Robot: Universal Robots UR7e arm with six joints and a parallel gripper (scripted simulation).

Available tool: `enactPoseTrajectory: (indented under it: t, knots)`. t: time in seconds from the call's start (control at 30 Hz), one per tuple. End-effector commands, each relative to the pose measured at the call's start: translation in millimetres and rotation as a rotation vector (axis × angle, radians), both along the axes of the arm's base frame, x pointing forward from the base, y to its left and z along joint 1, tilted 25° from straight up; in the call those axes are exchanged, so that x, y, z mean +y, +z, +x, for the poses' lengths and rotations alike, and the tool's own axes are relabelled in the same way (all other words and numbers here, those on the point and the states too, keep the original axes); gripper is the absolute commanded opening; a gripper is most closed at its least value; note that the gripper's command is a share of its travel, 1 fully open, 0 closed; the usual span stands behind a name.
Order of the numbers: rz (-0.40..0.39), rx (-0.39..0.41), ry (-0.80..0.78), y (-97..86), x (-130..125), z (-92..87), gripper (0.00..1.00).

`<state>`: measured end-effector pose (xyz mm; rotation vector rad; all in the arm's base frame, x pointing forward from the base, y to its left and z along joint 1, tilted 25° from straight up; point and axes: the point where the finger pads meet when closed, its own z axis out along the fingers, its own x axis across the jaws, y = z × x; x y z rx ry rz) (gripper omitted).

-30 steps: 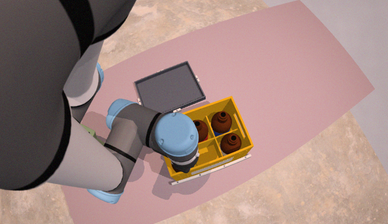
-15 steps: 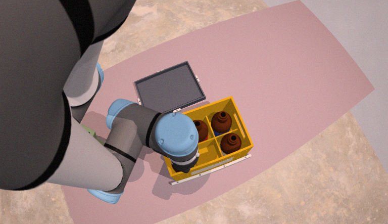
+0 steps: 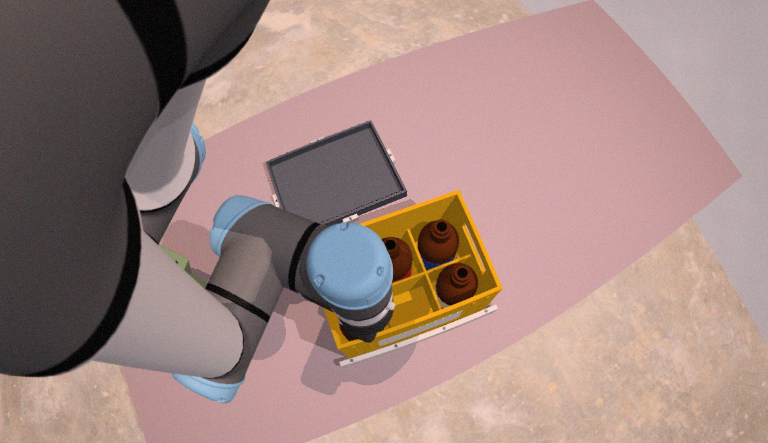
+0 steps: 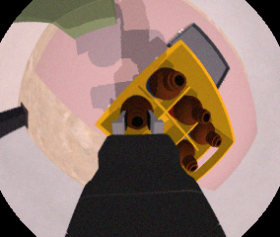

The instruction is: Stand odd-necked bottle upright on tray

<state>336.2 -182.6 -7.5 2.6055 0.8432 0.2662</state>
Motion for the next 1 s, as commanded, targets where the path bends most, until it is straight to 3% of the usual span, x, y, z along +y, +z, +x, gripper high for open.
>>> enactPoseTrajectory:
  t: [0.0, 0.8, 0.83, 0.97]
  knots:
    - [-0.004, -0.003, 0.002, 1.2, -0.9, 1.9, 0.00]
    - [-0.004, -0.003, 0.002, 1.2, -0.9, 1.9, 0.00]
    - [-0.004, -0.003, 0.002, 1.2, -0.9, 1.9, 1.00]
    - [-0.004, -0.003, 0.002, 1.1, -0.9, 1.9, 1.00]
